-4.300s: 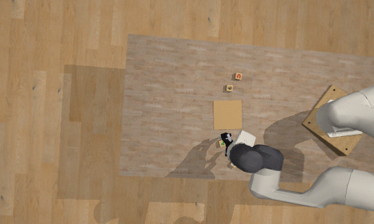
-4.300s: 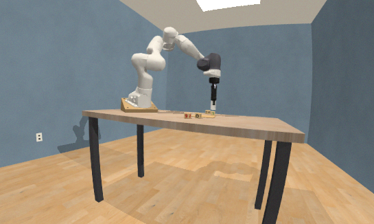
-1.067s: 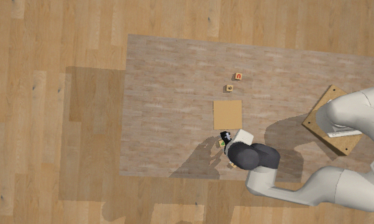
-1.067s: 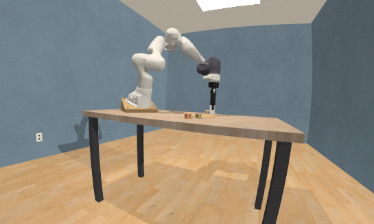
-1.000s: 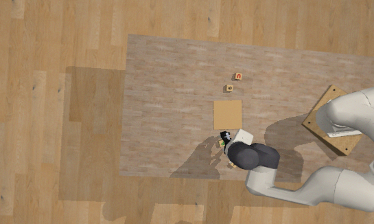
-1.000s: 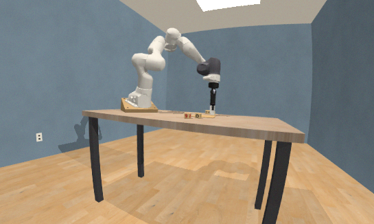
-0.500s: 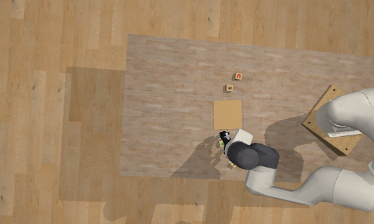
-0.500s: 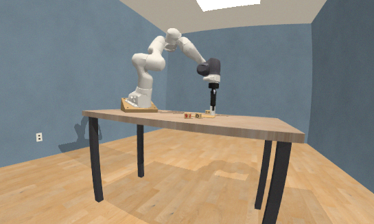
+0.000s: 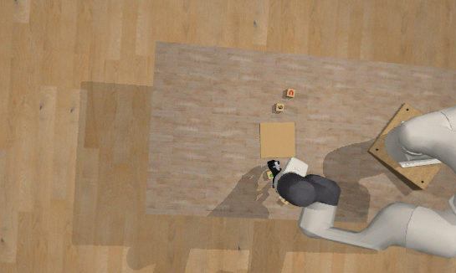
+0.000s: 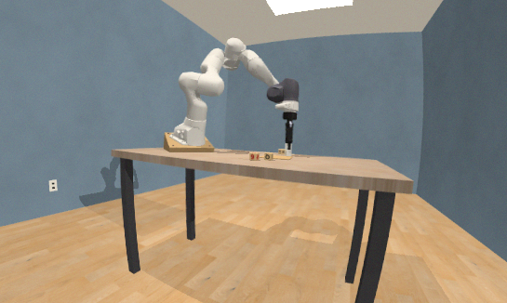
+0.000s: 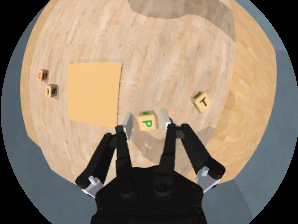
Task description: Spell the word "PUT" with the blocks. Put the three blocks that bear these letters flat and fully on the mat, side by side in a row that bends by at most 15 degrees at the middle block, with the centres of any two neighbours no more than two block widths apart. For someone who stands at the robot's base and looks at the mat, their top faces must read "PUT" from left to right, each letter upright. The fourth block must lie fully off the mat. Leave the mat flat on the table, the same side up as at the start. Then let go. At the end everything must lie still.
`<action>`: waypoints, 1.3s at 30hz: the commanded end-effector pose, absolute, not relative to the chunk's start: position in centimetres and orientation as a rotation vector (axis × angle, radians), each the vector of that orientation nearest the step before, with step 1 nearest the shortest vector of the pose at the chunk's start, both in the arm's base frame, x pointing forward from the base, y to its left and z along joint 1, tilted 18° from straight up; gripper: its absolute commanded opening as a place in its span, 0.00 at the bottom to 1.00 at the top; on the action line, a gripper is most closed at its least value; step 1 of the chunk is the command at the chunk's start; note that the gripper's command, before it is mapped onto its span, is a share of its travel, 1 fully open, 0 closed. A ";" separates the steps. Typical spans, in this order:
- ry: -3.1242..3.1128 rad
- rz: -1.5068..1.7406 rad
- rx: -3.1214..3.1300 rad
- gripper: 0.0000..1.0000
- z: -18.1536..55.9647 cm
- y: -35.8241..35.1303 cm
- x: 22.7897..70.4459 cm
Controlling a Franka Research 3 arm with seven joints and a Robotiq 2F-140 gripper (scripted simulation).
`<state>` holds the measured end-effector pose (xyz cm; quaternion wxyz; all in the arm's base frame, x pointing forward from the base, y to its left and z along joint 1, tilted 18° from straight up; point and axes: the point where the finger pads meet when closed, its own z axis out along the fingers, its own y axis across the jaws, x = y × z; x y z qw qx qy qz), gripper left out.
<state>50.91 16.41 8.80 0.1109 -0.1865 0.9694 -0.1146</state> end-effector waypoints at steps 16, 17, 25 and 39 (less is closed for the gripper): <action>2.843 -0.332 -0.551 0.28 8.9 16.6 51.1; 2.843 -0.332 -0.551 0.28 8.9 16.6 51.1; 2.843 -0.332 -0.551 0.28 8.9 16.6 51.1; 2.843 -0.332 -0.551 0.16 8.9 16.6 51.1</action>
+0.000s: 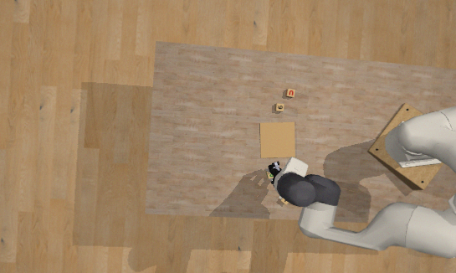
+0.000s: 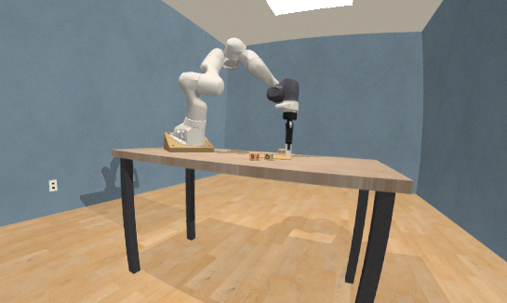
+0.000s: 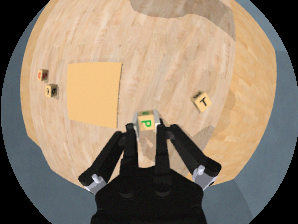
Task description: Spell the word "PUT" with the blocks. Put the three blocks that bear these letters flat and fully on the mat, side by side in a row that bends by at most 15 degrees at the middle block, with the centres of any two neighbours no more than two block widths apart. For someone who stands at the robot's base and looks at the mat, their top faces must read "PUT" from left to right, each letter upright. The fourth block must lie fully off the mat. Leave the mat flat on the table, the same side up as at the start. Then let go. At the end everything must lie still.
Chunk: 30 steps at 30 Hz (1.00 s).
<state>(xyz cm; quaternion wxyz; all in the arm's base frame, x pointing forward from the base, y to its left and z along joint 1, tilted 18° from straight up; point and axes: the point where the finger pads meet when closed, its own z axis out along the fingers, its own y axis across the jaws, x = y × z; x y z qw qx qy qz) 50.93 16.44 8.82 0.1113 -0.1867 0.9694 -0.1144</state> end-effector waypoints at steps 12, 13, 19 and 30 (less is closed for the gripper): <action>2.843 -0.332 -0.551 0.16 8.9 16.6 51.1; 2.843 -0.332 -0.551 0.16 8.9 16.6 51.1; 2.843 -0.332 -0.551 0.16 8.9 16.6 51.1; 2.843 -0.332 -0.551 0.16 10.2 16.8 50.7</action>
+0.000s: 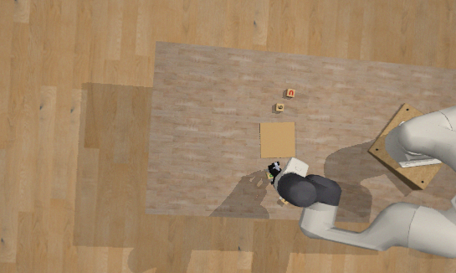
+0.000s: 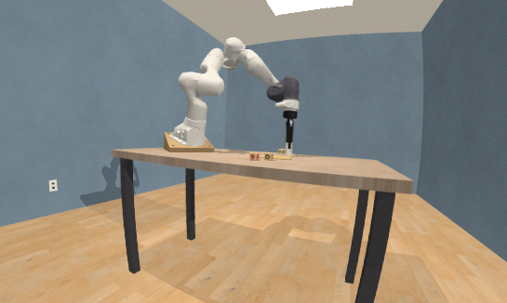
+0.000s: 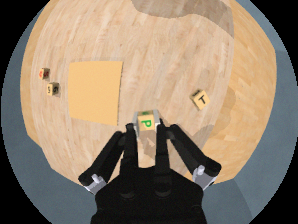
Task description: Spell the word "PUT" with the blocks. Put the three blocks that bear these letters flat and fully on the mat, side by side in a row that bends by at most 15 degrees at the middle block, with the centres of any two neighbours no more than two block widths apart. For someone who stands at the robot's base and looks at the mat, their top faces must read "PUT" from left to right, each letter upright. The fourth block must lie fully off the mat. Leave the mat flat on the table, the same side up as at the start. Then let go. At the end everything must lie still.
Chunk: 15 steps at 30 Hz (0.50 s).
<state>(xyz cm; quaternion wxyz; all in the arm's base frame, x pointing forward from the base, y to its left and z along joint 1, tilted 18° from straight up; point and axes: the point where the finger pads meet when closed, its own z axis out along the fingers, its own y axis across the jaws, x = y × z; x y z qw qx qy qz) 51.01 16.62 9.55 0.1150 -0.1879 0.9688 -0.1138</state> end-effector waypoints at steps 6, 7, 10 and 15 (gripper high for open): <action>2.843 -0.332 -0.551 0.16 12.6 17.3 50.0; 2.843 -0.332 -0.551 0.16 13.4 17.4 49.8; 2.843 -0.332 -0.551 0.16 15.5 17.8 49.2; 2.843 -0.332 -0.551 0.16 18.0 18.3 48.6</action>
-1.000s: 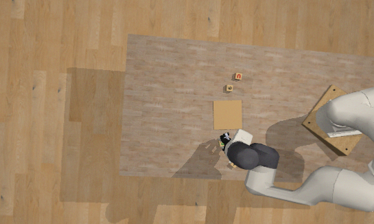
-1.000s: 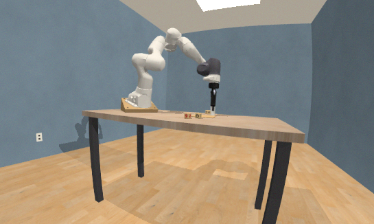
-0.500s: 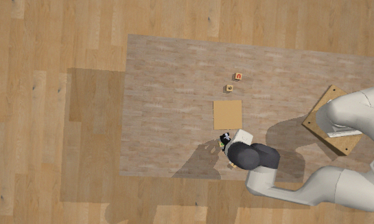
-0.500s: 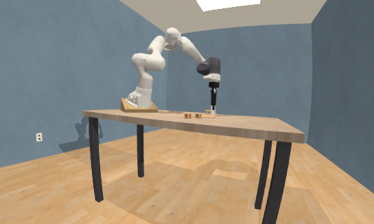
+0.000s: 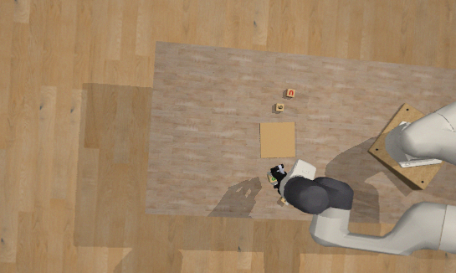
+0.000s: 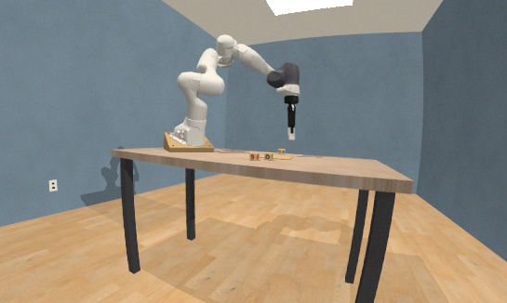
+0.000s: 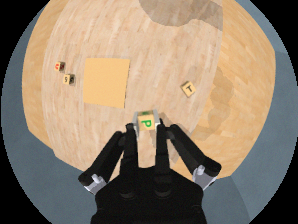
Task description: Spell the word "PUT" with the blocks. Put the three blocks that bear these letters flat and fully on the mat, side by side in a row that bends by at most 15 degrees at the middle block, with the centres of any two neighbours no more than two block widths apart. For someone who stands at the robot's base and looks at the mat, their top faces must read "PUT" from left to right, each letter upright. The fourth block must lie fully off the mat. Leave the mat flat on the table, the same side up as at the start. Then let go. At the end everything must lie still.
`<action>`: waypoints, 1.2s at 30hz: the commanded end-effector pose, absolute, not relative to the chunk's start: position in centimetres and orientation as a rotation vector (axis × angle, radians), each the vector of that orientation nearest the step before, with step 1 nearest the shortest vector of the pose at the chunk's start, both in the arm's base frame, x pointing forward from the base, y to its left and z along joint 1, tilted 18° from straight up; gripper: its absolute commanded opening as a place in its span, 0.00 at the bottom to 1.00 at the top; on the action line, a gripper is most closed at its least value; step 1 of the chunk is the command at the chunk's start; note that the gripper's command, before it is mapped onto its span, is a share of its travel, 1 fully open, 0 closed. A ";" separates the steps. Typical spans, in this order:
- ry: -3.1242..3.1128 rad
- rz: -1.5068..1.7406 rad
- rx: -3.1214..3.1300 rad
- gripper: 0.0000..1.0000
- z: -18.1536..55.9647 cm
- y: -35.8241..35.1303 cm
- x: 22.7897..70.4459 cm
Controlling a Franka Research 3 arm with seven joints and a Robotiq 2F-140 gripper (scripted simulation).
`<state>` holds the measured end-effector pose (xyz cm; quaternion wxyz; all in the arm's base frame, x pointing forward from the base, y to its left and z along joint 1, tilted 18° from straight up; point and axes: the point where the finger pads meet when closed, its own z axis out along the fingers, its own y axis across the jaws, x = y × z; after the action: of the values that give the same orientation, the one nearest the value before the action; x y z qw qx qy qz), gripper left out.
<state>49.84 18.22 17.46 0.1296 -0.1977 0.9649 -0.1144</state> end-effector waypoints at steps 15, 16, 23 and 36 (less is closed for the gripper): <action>2.852 -0.326 -0.486 0.16 18.4 18.1 48.4; 2.862 -0.319 -0.409 0.16 18.4 17.7 48.3; 2.874 -0.304 -0.245 0.16 18.4 17.1 48.1; 2.869 -0.268 0.092 0.16 18.4 15.7 47.8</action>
<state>48.18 15.95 18.65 0.1291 -0.0288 0.9858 -0.1039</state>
